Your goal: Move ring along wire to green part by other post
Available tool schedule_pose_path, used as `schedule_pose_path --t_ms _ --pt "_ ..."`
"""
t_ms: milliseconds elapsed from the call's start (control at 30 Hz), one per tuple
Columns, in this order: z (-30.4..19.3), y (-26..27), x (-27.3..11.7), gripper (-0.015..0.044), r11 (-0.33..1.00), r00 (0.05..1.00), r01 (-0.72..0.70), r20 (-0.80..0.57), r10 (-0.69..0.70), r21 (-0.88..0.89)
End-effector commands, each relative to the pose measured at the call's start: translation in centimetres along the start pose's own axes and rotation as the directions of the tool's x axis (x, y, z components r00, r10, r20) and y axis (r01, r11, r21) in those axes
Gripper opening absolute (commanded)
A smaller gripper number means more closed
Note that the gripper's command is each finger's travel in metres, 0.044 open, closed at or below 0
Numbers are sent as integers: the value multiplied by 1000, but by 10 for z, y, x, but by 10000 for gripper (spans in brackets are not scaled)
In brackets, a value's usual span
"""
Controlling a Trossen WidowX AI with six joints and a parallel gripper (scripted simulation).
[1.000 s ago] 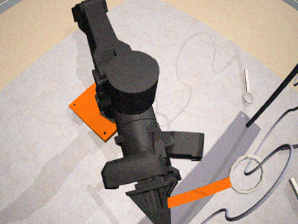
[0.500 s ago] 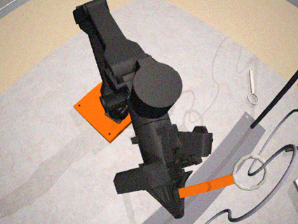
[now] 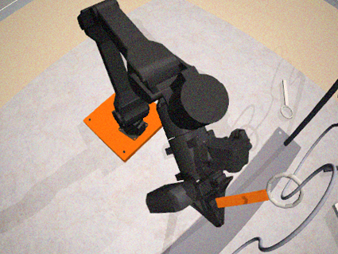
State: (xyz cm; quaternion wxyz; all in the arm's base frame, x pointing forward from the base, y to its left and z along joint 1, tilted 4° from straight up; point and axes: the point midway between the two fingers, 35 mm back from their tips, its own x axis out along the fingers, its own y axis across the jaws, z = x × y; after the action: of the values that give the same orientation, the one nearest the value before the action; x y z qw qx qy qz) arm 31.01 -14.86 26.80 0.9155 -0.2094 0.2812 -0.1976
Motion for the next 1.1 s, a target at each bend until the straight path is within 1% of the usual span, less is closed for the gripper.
schedule_pose_path --t_ms 0,267,533,1067 --pt "0 13 -2 -150 997 999 -43 -7 44 70" --pt "3 37 -8 -150 972 992 -118 -13 123 204" --pt "9 56 -13 -150 940 984 -168 -10 179 297" --pt "19 80 -22 -150 902 974 -210 -3 228 377"
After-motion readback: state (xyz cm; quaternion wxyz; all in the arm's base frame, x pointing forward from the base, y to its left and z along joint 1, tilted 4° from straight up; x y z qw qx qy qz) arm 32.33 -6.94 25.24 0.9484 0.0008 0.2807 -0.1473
